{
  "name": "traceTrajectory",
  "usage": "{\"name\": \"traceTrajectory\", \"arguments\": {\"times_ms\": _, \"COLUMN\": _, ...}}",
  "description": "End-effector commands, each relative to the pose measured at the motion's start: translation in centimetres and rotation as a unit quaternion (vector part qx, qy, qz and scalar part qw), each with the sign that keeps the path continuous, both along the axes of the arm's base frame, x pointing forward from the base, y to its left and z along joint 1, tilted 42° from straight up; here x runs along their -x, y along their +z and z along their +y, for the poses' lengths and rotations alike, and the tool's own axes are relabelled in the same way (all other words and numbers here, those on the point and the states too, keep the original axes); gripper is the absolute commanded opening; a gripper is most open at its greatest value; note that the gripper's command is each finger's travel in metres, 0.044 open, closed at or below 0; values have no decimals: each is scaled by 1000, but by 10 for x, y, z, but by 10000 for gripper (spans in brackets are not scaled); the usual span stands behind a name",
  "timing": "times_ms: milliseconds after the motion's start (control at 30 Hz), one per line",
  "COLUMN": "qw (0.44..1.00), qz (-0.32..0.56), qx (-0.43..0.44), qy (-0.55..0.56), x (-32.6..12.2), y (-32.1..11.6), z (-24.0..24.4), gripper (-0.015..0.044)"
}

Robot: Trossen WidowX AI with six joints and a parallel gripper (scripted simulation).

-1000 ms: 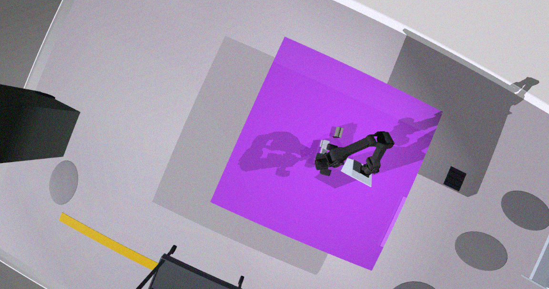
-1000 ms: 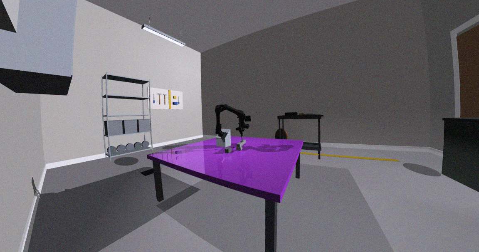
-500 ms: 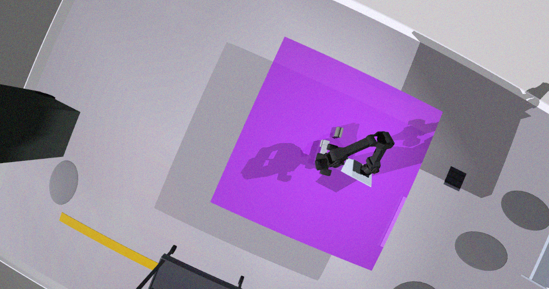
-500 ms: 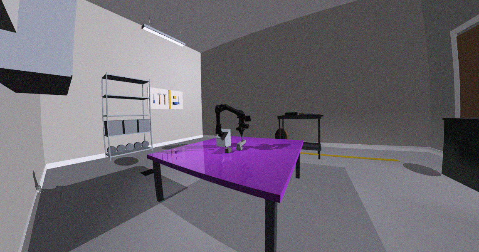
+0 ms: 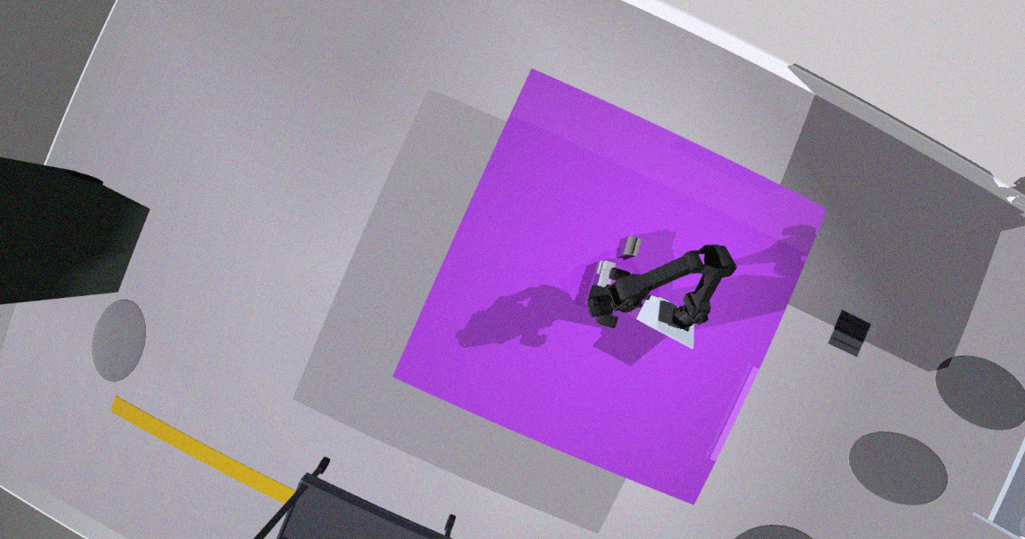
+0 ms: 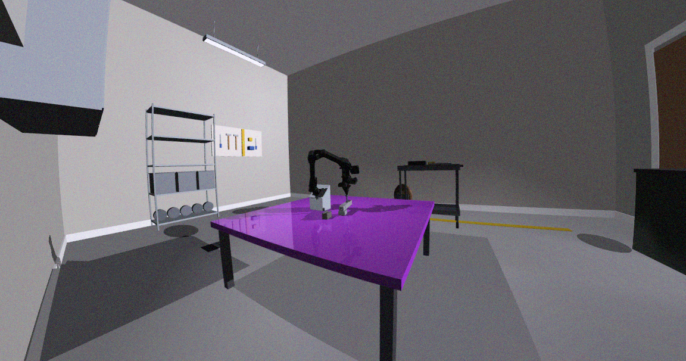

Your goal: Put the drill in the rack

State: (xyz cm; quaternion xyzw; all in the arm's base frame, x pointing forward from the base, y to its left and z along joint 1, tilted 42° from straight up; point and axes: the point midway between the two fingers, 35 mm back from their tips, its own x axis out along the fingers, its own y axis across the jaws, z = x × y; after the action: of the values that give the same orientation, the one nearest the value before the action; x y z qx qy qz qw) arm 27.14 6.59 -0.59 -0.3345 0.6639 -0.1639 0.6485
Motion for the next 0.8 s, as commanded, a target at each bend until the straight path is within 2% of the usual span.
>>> {"name": "traceTrajectory", "arguments": {"times_ms": 0, "qw": 1000, "qz": 8, "qx": 5, "qy": -5, "x": 1, "y": -6, "z": -5, "gripper": 0}}
{"name": "traceTrajectory", "arguments": {"times_ms": 767, "qw": 1000, "qz": 8, "qx": 6, "qy": -5, "x": 5, "y": -11, "z": -11, "gripper": 0}}
